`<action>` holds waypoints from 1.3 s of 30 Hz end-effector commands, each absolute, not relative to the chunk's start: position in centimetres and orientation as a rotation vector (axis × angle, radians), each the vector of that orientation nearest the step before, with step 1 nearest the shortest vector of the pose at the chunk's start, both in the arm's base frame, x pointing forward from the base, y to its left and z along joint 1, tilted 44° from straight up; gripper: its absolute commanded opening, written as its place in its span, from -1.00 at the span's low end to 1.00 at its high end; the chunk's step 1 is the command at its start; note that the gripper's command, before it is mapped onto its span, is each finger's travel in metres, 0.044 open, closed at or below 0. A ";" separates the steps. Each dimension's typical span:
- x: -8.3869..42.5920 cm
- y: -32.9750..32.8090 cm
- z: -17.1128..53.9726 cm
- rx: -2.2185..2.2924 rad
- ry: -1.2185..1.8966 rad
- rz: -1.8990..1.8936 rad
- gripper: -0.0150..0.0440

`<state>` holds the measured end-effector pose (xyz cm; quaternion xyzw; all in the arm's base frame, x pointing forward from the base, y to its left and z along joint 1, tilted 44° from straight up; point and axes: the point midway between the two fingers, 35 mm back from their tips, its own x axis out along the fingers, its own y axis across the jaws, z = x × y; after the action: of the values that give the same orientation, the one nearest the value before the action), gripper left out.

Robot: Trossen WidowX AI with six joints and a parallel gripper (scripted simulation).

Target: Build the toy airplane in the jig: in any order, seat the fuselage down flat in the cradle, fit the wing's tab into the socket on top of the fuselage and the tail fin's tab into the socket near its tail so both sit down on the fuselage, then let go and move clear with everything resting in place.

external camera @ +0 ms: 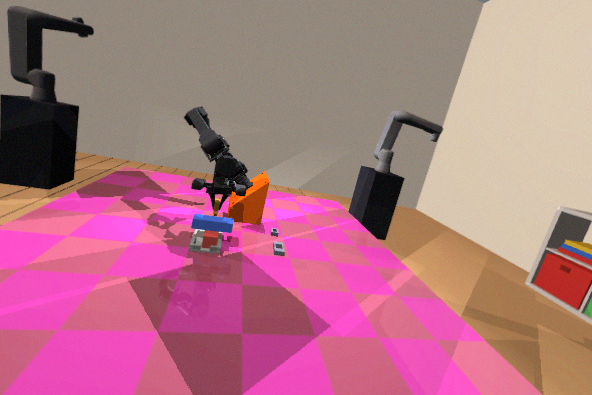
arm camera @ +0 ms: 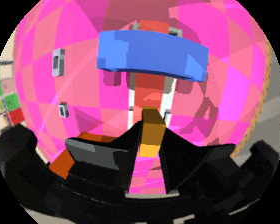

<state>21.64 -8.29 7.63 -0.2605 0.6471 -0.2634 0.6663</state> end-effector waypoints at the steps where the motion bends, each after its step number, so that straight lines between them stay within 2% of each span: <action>1: 21.5 -8.9 7.1 -0.600 1.467 -0.595 -0.27; 14: 21.5 -9.6 6.4 -0.601 1.466 -0.597 -0.27; 19: 21.5 -9.5 6.5 -0.592 1.463 -0.597 -0.38; 20: 21.5 -9.5 6.5 -0.592 1.463 -0.597 -0.47; 24: 21.5 -9.5 6.5 -0.592 1.463 -0.597 -0.49; 34: 21.5 -9.5 6.5 -0.592 1.463 -0.597 0.39; 39: 21.5 -9.5 6.5 -0.592 1.463 -0.597 0.39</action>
<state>21.50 -9.46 6.47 -0.2623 0.6478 -0.2639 0.6647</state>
